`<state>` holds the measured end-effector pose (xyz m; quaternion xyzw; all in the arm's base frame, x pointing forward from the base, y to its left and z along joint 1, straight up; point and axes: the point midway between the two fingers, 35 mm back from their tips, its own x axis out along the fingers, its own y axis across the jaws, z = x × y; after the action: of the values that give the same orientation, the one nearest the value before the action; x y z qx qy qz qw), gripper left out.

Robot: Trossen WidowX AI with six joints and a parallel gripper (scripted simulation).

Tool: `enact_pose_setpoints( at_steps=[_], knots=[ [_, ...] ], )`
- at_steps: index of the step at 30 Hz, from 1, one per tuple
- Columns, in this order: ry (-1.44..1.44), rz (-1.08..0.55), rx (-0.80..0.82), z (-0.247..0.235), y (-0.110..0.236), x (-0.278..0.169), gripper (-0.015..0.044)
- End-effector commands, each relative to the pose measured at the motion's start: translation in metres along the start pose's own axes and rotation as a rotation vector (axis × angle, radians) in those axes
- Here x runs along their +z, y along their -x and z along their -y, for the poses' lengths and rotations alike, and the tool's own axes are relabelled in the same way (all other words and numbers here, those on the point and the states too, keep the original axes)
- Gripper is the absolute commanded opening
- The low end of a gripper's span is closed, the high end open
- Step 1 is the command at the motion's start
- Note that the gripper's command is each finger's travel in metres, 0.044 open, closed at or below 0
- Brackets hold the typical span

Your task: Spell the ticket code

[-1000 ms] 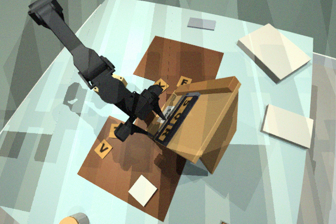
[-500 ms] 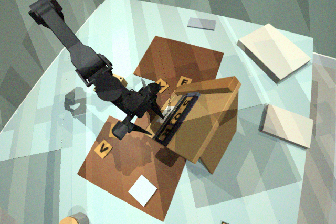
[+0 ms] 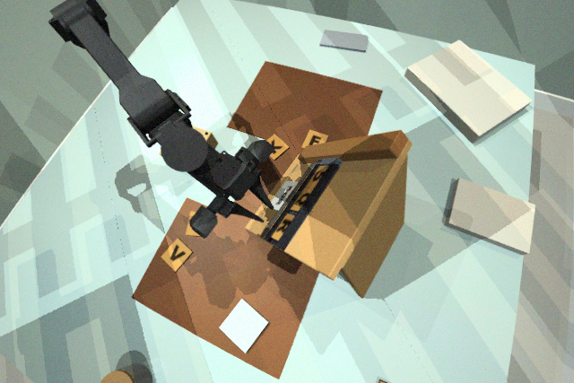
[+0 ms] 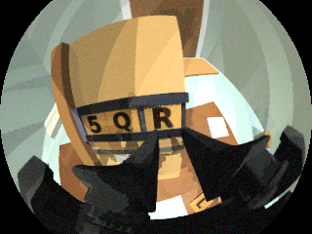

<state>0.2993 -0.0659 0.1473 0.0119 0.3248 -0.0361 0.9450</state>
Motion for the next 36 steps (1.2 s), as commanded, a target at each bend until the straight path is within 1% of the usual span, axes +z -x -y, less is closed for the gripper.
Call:
enact_pose_setpoints(
  at_steps=[1, 13, 15, 23, 31, 36],
  knots=[
    [0.000, 0.000, 0.000, 0.000, 0.000, 0.000, 0.0006],
    [0.000, 0.000, 0.000, 0.000, 0.000, 0.000, 0.0000],
    [-0.009, -0.026, -0.003, 0.002, -0.002, 0.002, 0.0000],
    [-0.045, -0.341, -0.025, 0.022, -0.018, 0.017, 0.0000],
    [0.003, -0.662, -0.005, 0.033, -0.018, 0.023, 0.0000],
    [0.007, -0.688, -0.001, 0.034, -0.018, 0.024, 0.0000]
  ],
)
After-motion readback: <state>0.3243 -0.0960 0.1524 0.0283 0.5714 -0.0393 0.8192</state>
